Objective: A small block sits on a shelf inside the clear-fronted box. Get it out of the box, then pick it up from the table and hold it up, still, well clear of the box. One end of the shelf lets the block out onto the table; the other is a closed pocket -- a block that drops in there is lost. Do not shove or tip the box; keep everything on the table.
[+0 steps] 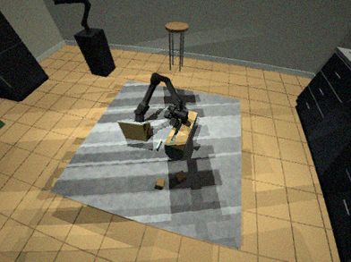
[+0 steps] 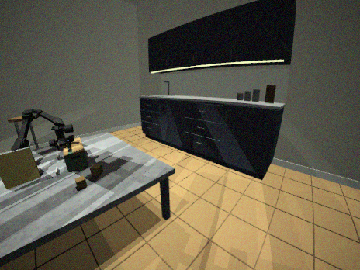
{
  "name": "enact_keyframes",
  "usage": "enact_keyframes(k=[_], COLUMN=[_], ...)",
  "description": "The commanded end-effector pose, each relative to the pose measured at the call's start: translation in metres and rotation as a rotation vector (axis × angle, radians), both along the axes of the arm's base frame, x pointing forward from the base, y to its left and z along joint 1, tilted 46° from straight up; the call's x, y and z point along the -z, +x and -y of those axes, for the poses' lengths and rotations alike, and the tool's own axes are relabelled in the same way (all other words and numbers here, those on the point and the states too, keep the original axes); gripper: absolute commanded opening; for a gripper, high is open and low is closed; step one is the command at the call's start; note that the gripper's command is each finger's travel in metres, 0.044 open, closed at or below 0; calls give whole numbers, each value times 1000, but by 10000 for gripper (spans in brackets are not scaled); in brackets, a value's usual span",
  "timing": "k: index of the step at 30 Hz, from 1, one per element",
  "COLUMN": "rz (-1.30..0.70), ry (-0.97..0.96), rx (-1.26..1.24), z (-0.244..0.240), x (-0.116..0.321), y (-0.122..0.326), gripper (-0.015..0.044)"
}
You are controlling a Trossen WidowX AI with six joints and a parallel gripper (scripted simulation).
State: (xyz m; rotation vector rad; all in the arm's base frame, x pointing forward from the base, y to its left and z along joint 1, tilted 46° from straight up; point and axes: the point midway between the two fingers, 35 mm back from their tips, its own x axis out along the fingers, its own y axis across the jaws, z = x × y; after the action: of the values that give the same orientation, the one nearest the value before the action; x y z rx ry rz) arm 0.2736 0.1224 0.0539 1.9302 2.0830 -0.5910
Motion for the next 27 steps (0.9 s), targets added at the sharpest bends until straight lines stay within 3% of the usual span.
enact_keyframes(k=[1,27], rz=[1,1], ry=[19,20], rx=[-33,-33], z=[-13,-18], x=[-3,-9], y=[-4,-4], gripper=[400,400])
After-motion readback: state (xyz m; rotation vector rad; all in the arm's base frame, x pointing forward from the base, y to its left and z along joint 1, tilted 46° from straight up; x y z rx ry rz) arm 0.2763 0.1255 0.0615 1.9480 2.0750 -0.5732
